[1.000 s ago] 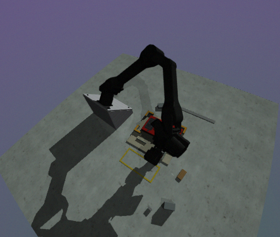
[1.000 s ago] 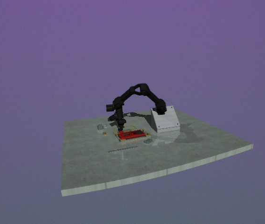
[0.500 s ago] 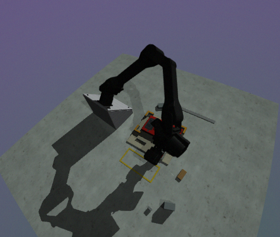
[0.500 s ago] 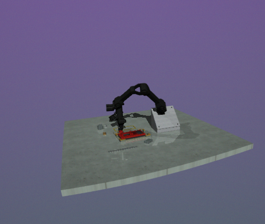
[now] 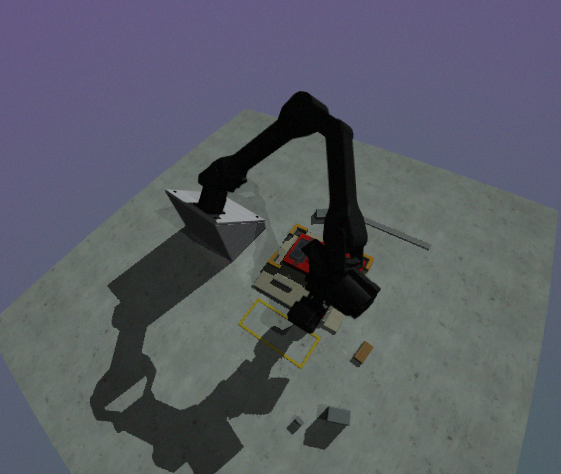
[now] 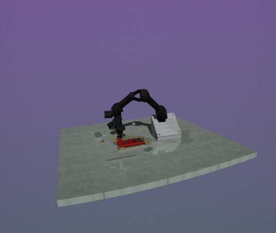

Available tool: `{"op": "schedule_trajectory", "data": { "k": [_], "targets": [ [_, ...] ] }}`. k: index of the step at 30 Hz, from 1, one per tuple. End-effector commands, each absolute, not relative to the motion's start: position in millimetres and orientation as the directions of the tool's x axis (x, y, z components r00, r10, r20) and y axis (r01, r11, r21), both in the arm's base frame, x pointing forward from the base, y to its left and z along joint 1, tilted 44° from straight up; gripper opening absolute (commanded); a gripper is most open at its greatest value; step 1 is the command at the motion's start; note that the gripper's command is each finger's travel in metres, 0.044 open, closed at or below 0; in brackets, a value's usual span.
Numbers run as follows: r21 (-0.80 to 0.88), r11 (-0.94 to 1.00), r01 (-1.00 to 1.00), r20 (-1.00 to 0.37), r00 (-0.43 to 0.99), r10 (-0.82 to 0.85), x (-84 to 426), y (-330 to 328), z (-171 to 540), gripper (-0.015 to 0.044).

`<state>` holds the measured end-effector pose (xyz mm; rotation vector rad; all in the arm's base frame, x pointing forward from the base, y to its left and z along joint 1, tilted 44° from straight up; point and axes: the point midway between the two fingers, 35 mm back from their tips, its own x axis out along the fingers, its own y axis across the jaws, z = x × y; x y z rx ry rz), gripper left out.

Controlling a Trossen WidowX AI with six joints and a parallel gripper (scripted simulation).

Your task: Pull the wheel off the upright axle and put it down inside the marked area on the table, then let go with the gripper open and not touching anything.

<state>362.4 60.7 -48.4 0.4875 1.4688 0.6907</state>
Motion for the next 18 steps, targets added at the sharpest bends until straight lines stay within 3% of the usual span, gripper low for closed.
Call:
{"op": "schedule_trajectory", "data": {
  "k": [1, 18],
  "targets": [
    [0.681, 0.722, -0.123, -0.729, -0.021, 0.684, 363.5, 54.9, -44.3, 0.0000],
    [0.681, 0.722, -0.122, -0.729, -0.020, 0.684, 363.7, 50.9, -40.3, 0.0000]
  ]
}}
